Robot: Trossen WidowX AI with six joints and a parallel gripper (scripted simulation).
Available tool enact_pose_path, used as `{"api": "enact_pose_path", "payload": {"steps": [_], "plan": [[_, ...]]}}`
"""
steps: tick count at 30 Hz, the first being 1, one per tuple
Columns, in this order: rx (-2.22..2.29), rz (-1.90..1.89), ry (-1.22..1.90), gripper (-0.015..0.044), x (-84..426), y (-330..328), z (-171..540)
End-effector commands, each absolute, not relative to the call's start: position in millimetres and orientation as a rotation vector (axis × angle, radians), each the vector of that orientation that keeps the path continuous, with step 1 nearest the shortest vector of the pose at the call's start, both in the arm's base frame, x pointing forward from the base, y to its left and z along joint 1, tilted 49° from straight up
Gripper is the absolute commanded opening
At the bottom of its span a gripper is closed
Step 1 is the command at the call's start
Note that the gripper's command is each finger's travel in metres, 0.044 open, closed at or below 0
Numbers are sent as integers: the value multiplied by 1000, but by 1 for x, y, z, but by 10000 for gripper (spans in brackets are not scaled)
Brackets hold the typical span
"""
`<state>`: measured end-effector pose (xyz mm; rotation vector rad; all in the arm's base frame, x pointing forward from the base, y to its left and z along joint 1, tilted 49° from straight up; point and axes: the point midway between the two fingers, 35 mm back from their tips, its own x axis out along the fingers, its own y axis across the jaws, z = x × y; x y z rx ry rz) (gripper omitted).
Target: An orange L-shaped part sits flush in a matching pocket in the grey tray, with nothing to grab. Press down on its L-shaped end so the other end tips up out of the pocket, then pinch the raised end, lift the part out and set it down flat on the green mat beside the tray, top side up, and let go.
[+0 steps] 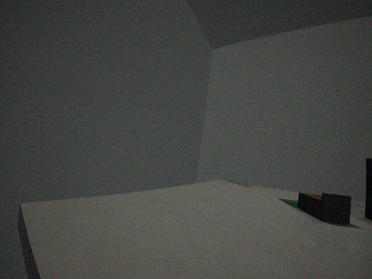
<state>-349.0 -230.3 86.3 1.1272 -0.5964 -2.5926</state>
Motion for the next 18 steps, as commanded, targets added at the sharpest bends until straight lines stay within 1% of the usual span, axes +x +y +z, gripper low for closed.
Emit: {"api": "enact_pose_path", "payload": {"steps": [1, 3, 8, 9, 12, 18], "plan": [[1132, -2582, -581, 374, -346, -233, 86], [1155, -2530, -505, 321, -333, -248, 83], [1239, -2321, -296, 190, -273, -296, 71], [1248, -2275, -238, 180, -260, -304, 69], [1324, -2129, -178, 180, -210, -326, 60], [1292, -1848, 128, 180, -121, -350, 53]]}}
